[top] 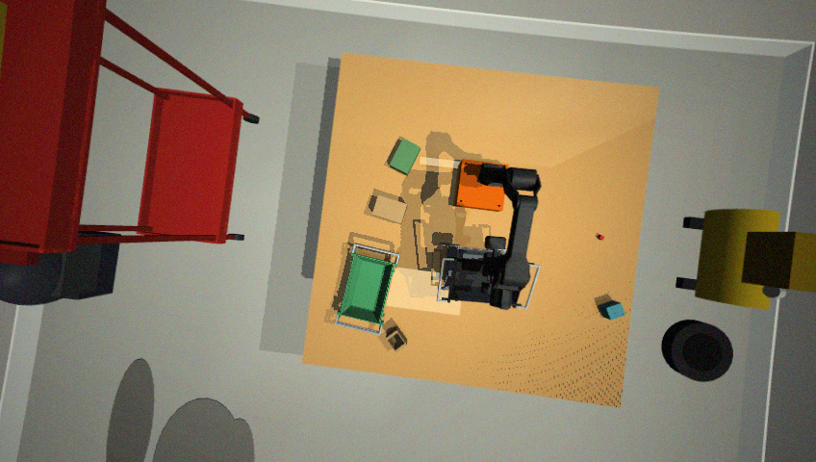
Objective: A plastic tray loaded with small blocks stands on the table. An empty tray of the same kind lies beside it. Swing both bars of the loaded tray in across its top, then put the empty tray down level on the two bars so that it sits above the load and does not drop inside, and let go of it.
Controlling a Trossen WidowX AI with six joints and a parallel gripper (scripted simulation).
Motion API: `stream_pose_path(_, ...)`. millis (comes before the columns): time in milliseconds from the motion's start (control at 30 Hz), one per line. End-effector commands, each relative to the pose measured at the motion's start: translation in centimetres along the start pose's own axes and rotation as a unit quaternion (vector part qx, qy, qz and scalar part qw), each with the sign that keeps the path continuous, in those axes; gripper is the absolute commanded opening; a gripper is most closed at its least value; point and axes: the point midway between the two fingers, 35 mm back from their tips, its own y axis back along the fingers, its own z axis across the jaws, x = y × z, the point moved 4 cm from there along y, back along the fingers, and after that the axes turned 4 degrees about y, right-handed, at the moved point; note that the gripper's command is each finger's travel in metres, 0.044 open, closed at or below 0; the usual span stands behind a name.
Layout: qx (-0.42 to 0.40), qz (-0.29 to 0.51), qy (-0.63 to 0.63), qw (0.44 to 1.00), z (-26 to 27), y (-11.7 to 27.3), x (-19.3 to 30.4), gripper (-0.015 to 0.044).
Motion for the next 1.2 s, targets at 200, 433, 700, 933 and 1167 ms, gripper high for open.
stream_pose_path(200, 0.010, 0.001, -0.010, 1.000, 0.16, 0.52, 0.48, 0.0000)
stream_pose_path(433, 0.010, 0.001, -0.010, 1.000, 0.16, 0.52, 0.48, 0.0000)
stream_pose_path(700, 0.010, 0.001, -0.010, 1.000, 0.16, 0.52, 0.48, 0.0000)
stream_pose_path(933, 0.010, 0.001, -0.010, 1.000, 0.16, 0.52, 0.48, 0.0000)
stream_pose_path(1167, 0.010, 0.001, -0.010, 1.000, 0.10, 0.52, 0.51, 0.0000)
